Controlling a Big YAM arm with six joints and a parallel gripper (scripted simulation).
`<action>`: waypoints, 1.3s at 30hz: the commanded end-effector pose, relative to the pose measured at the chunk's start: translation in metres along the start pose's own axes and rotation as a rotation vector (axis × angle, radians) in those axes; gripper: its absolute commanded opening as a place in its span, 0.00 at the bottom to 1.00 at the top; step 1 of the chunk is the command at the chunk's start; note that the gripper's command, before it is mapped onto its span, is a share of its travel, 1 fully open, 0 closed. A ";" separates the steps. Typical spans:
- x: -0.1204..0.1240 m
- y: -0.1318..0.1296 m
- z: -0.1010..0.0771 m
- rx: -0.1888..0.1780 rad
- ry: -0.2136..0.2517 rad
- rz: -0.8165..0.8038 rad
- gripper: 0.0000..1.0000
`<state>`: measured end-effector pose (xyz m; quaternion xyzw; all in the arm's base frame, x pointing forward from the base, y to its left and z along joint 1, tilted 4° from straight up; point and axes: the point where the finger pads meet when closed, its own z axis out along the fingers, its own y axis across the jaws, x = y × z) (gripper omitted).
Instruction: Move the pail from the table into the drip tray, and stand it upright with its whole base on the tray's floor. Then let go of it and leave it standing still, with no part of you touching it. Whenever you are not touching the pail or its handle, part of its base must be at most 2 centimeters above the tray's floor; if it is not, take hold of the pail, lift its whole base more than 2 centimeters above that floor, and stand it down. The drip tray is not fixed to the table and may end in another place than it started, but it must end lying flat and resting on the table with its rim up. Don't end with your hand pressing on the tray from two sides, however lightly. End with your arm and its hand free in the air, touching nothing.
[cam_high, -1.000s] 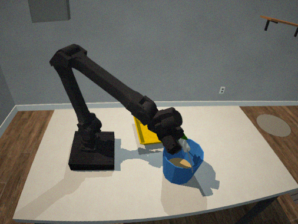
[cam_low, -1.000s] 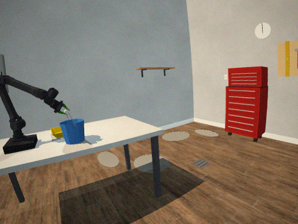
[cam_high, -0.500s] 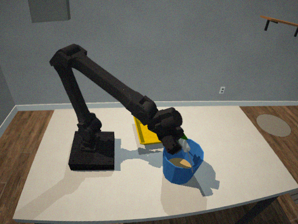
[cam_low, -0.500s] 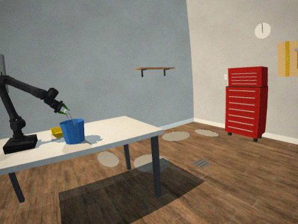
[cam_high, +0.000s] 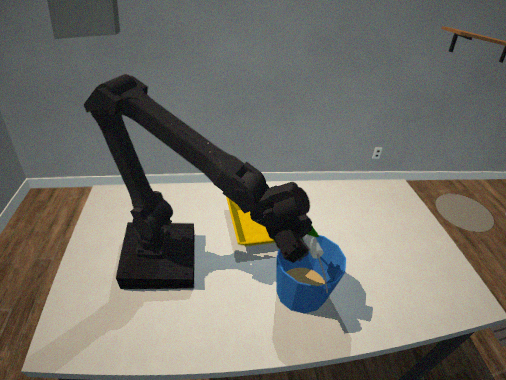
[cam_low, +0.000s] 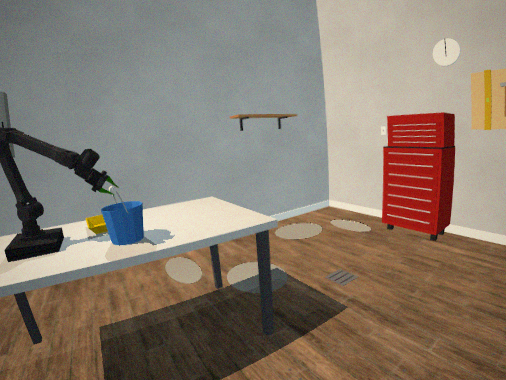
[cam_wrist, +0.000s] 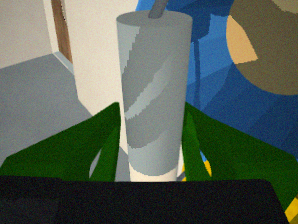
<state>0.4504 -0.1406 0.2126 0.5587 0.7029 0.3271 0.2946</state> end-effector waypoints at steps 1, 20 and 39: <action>-0.009 0.026 -0.005 -0.046 -0.024 -0.035 0.37; -0.013 0.044 -0.002 -0.070 -0.030 -0.044 0.37; -0.009 0.033 0.000 -0.047 -0.024 -0.034 0.37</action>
